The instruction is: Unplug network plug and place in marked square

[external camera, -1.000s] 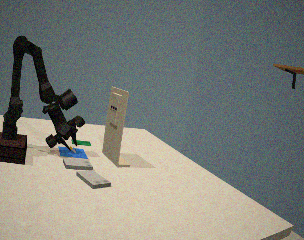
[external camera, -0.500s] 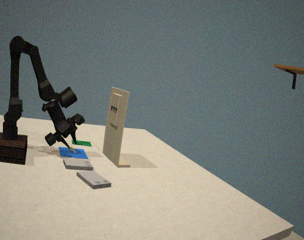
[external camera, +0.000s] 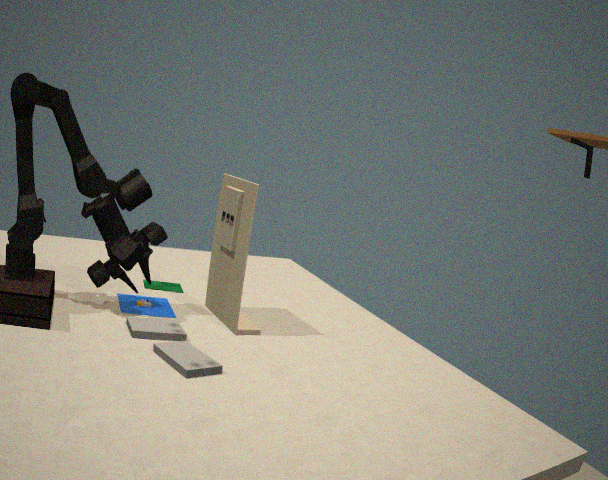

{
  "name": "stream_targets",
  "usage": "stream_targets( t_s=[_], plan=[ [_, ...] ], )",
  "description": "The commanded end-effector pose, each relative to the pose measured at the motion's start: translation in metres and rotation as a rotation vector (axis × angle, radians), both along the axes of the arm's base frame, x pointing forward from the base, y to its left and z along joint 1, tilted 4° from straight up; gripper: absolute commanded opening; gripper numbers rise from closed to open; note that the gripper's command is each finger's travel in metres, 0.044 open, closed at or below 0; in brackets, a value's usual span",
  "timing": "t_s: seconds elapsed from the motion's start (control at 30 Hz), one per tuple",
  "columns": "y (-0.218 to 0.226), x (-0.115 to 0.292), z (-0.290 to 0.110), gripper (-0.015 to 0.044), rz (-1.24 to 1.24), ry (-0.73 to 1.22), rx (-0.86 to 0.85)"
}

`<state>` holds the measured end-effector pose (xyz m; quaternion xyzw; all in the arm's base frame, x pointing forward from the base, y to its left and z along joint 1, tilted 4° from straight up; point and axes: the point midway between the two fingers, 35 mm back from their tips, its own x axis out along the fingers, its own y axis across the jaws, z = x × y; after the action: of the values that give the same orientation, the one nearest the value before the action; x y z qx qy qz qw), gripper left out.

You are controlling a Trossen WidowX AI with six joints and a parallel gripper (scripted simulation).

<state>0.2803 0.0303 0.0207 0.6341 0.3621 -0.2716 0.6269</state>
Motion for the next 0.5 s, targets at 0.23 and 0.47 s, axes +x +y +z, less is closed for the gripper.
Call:
stream_targets(
  t_s=[0.23,0.47],
  plan=[
    [-0.001,0.0,0.012,0.0156,0.005,-0.002,0.001],
    [-0.001,0.001,0.024,0.0156,0.005,-0.002,0.001]
  ],
)
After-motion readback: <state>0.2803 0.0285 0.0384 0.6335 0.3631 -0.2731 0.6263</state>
